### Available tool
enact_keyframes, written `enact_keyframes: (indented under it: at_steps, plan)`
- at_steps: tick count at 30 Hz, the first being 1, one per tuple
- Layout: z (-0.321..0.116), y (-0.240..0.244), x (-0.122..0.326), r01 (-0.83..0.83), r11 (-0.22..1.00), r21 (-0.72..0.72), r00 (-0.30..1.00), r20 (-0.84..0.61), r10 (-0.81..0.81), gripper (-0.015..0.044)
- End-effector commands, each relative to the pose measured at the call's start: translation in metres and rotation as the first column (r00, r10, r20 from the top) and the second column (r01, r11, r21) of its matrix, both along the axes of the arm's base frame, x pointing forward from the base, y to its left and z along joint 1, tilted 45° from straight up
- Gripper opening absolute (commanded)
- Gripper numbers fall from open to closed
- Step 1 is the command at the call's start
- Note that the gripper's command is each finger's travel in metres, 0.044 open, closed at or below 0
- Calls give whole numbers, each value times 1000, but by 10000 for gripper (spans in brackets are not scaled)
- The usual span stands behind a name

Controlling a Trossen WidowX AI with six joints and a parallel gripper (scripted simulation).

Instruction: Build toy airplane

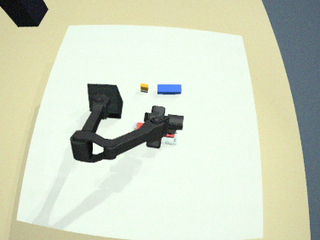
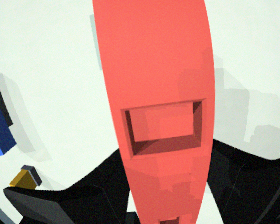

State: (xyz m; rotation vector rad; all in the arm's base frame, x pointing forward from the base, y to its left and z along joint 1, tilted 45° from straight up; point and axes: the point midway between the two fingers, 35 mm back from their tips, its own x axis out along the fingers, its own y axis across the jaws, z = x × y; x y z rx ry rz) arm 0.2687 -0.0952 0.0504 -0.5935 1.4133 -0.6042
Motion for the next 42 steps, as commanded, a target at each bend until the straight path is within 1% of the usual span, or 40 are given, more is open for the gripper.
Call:
enact_keyframes:
  at_steps: [1,13,42]
  plan:
    - [1,0,0,-3,1000,-5,1000,1,3,196]
    - [0,-1,0,-3,1000,-5,1000,1,3,196]
    - [-26,-29,3,-3,1000,-6,1000,0,3,196]
